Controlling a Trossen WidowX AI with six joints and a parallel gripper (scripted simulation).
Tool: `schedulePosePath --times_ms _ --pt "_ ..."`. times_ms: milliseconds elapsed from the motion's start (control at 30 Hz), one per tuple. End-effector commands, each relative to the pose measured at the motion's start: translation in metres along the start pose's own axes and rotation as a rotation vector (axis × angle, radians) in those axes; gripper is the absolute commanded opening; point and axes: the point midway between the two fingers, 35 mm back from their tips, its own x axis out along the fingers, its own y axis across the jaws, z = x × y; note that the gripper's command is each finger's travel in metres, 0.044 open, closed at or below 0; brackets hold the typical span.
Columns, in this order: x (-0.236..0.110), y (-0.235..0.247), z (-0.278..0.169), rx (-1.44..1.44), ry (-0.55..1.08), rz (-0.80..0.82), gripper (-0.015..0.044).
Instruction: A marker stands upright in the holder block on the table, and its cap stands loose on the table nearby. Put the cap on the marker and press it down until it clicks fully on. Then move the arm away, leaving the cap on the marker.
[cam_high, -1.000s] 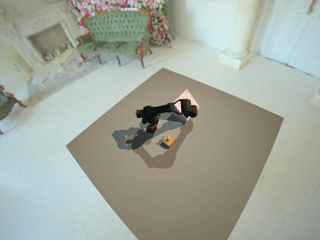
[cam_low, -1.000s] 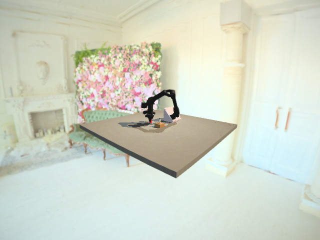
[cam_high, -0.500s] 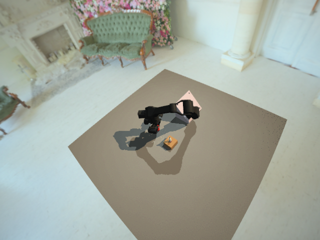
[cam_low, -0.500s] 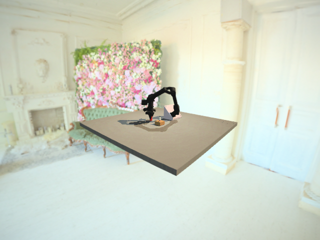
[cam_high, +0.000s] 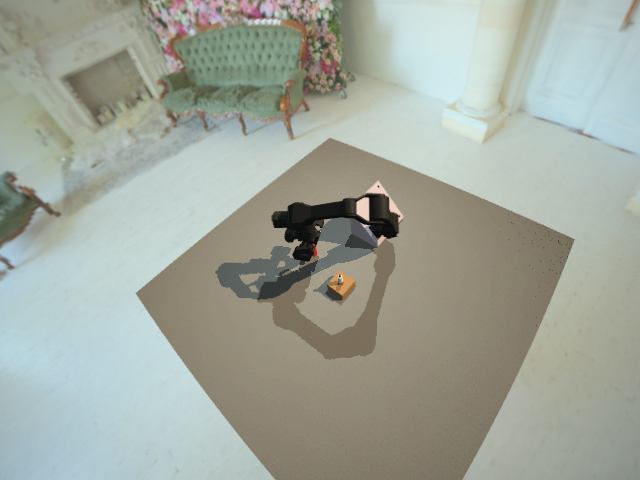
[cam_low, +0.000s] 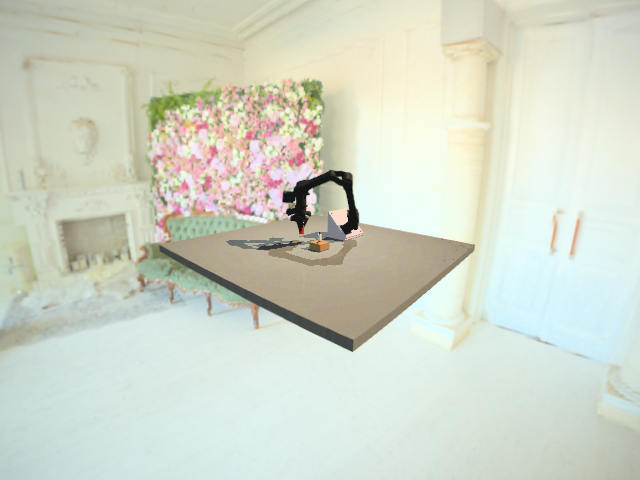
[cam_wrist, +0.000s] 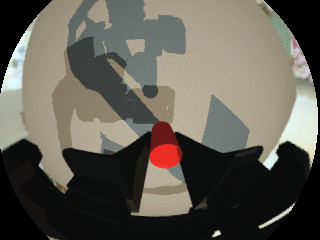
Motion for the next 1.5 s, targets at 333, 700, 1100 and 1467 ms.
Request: schedulePosePath --times_ms 333,700,1100,1467 --pt "-0.025 0.022 -0.021 -0.007 -0.007 -0.007 0.0000" --pt "-0.040 0.052 -0.055 -0.006 -0.007 -0.007 0.0000" --pt "-0.053 0.080 -0.099 -0.006 -0.003 -0.006 0.0000" --pt "-0.061 0.096 -0.133 -0.006 0.003 -0.004 0.0000"
